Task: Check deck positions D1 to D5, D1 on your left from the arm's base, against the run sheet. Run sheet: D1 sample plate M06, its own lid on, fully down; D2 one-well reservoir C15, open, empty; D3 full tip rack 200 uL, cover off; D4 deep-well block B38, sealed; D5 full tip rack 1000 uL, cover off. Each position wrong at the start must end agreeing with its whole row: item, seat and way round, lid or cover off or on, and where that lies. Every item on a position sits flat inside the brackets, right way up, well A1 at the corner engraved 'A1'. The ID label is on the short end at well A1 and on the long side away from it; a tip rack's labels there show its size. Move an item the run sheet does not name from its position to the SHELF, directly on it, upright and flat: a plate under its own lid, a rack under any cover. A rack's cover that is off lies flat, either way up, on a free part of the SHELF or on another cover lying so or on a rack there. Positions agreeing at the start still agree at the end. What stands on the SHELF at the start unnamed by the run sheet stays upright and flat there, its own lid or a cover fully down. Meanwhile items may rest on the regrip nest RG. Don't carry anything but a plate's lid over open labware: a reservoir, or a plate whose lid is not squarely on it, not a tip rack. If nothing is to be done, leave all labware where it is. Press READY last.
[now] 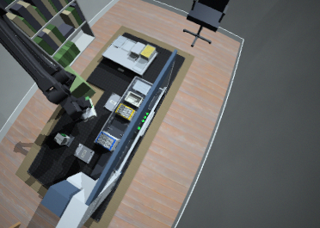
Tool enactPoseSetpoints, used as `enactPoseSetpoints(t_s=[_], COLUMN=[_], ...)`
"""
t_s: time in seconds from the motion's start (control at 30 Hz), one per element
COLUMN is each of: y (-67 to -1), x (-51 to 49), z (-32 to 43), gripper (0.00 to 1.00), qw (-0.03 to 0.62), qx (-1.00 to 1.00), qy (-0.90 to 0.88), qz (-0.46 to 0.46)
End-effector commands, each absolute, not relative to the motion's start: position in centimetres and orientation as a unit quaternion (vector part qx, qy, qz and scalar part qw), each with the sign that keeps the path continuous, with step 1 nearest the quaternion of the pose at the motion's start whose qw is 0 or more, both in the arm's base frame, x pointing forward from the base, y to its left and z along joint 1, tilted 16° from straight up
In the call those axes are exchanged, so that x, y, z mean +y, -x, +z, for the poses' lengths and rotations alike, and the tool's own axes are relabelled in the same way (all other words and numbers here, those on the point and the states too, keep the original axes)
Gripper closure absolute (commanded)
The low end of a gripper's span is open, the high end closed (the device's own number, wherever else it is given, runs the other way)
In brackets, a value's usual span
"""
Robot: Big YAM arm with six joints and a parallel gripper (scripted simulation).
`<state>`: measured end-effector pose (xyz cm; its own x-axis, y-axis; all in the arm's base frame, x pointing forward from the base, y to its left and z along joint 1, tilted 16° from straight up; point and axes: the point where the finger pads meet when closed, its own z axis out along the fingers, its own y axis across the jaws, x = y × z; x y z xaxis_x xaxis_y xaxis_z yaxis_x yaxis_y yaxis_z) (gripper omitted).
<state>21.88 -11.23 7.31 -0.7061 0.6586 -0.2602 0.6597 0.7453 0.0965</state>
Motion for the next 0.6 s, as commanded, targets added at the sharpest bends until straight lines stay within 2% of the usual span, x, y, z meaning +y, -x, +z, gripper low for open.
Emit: enactPoseSetpoints(t_s=[0.0, 0.57], y=[-23.83, -23.81], x=[-12.19, -12.19], z=[9.86, 9.85], gripper=[1.0, 1.0], qw=[0.173, 0.171], qx=[0.899, 0.842], qy=[-0.402, -0.511], qz=[0.003, 0.024])
